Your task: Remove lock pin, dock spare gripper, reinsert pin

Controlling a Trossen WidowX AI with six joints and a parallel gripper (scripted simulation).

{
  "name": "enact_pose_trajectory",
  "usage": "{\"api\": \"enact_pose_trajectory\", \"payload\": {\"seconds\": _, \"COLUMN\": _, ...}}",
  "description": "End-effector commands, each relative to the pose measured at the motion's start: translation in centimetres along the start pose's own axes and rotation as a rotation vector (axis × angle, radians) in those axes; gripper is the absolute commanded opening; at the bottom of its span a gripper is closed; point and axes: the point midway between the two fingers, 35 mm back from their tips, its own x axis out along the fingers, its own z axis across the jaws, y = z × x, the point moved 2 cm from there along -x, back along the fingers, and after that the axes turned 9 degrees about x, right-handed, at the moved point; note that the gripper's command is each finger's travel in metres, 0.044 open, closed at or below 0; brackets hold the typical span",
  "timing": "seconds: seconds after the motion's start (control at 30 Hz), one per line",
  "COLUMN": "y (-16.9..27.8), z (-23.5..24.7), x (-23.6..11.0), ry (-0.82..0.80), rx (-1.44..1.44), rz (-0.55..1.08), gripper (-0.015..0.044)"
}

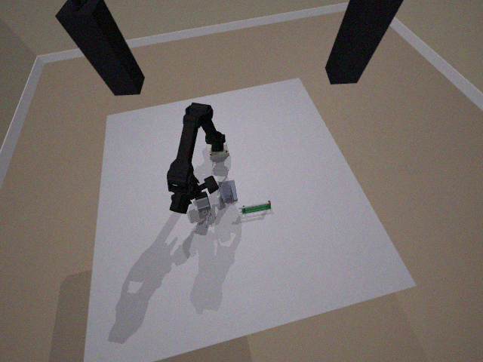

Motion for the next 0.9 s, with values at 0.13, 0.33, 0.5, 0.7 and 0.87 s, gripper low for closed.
{"api": "enact_pose_trajectory", "payload": {"seconds": 0.13, "y": -0.6, "z": 0.1, "x": -0.6, "ry": -0.043, "rx": -0.616, "rz": 0.129, "gripper": 0.0440}}
{"api": "enact_pose_trajectory", "payload": {"seconds": 0.33, "y": -1.1, "z": 0.2, "x": -0.9, "ry": -0.156, "rx": -1.184, "rz": 0.212, "gripper": 0.0440}}
{"api": "enact_pose_trajectory", "payload": {"seconds": 0.5, "y": -1.5, "z": 0.3, "x": -1.2, "ry": -0.301, "rx": -1.655, "rz": 0.241, "gripper": 0.0440}}
{"api": "enact_pose_trajectory", "payload": {"seconds": 0.7, "y": -2.1, "z": 0.3, "x": -1.6, "ry": -0.529, "rx": -2.210, "rz": 0.201, "gripper": 0.0440}}
{"api": "enact_pose_trajectory", "payload": {"seconds": 0.87, "y": -2.5, "z": 0.3, "x": -1.9, "ry": -0.701, "rx": -2.530, "rz": 0.123, "gripper": 0.0440}}
